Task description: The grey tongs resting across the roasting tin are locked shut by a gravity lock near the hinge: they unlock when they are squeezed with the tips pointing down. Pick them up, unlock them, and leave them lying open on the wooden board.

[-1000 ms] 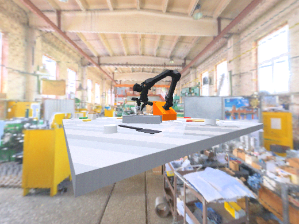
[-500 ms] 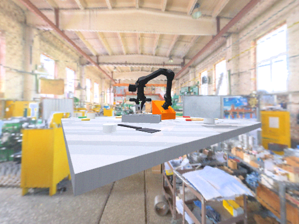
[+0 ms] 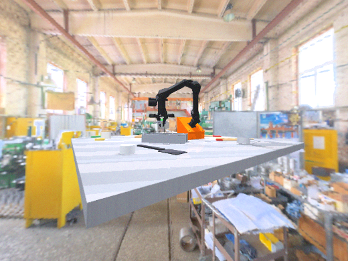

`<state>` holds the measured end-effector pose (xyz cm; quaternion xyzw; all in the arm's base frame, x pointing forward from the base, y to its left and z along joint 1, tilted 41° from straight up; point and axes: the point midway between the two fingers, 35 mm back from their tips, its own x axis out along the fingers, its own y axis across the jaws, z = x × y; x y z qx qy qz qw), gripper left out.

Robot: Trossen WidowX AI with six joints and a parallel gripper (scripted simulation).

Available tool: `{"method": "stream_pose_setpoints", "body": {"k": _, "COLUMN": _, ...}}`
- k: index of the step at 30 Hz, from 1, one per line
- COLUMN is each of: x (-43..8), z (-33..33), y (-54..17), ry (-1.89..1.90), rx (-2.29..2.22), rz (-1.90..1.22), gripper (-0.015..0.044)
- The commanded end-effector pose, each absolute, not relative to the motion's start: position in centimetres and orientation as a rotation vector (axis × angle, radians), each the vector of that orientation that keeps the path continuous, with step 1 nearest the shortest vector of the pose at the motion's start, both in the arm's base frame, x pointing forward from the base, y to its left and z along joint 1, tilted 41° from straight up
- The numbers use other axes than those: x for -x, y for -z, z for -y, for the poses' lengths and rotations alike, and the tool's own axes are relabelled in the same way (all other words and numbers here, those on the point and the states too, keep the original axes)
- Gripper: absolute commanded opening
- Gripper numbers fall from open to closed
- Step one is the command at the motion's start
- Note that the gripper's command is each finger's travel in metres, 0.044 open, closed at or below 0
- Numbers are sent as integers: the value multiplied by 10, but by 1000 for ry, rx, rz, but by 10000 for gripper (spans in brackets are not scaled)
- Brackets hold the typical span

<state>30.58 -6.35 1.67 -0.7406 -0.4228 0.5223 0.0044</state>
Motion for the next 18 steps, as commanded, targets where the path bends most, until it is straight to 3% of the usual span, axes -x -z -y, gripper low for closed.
{"method": "stream_pose_setpoints", "body": {"k": 1, "x": -308, "z": 85, "y": -11, "ry": -1618, "rx": 2377, "rz": 1405, "gripper": -150}}
{"method": "stream_pose_setpoints", "body": {"k": 18, "x": -297, "z": 164, "y": 19, "ry": -1479, "rx": 2561, "rz": 1851, "gripper": -150}}
